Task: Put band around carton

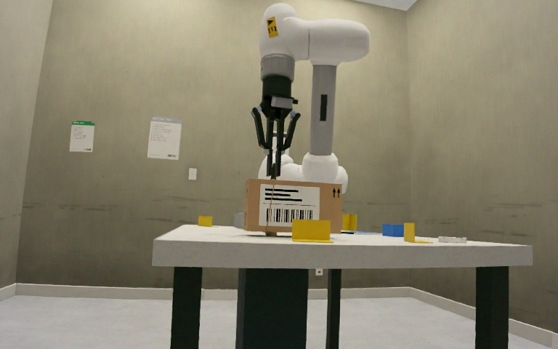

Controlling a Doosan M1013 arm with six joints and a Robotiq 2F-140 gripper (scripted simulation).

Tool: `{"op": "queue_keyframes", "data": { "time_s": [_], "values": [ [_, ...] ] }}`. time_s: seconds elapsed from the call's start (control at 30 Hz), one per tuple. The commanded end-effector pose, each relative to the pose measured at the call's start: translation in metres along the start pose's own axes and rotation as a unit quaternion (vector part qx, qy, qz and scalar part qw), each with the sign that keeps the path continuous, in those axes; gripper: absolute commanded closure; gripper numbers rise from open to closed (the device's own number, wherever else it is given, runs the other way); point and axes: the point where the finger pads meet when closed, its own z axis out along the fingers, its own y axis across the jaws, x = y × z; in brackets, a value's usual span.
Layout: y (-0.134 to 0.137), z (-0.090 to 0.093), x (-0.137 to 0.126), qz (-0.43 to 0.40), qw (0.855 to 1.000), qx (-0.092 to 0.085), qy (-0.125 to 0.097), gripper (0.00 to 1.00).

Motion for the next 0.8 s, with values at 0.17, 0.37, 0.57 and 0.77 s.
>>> {"op": "queue_keyframes", "data": {
  "time_s": [0.17, 0.37, 0.57, 0.77],
  "values": [
    [0.0000, 0.0024, 0.0005, 0.000, 1.000, 0.000, 0.001, 0.82],
    [0.0000, 0.0032, 0.0005, 0.000, 1.000, 0.000, 0.001, 0.82],
    [0.0000, 0.0035, 0.0005, 0.000, 1.000, 0.000, 0.001, 0.82],
    [0.0000, 0.0035, 0.0005, 0.000, 1.000, 0.000, 0.001, 0.82]
  ]
}}
